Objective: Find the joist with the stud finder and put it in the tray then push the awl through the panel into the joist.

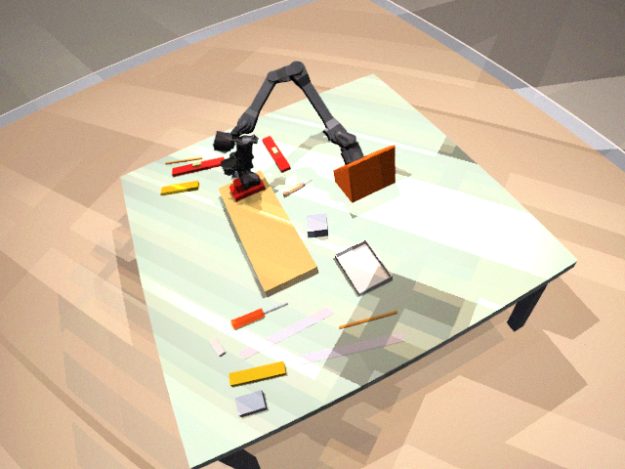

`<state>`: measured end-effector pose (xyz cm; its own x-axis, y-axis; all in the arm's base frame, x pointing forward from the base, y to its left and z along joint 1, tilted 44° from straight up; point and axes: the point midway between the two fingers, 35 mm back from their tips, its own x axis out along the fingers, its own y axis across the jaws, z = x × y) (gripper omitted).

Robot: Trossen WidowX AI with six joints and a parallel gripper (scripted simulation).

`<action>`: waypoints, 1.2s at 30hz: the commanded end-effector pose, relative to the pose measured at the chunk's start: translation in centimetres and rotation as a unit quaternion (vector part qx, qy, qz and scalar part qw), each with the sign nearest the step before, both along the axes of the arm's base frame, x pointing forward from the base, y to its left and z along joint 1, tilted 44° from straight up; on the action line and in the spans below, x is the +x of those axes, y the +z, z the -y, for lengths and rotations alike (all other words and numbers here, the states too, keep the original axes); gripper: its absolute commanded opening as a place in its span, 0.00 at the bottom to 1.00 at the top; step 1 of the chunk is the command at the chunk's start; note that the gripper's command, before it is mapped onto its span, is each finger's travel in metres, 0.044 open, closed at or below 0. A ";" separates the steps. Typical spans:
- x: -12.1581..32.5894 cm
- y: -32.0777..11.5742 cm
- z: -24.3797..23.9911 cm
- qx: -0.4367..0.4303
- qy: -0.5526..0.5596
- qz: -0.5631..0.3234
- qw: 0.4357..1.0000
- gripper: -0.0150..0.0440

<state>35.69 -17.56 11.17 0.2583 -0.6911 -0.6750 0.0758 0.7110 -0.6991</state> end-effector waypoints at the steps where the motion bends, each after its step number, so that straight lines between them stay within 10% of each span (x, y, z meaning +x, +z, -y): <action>1: 0.0 -0.7 -0.7 0.003 0.002 -0.001 1.000 0.25; 36: 0.4 -4.5 -4.5 0.004 0.002 -0.001 1.000 0.25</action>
<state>36.09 -13.59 7.25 0.2579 -0.6889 -0.6774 0.0762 0.7135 -0.6965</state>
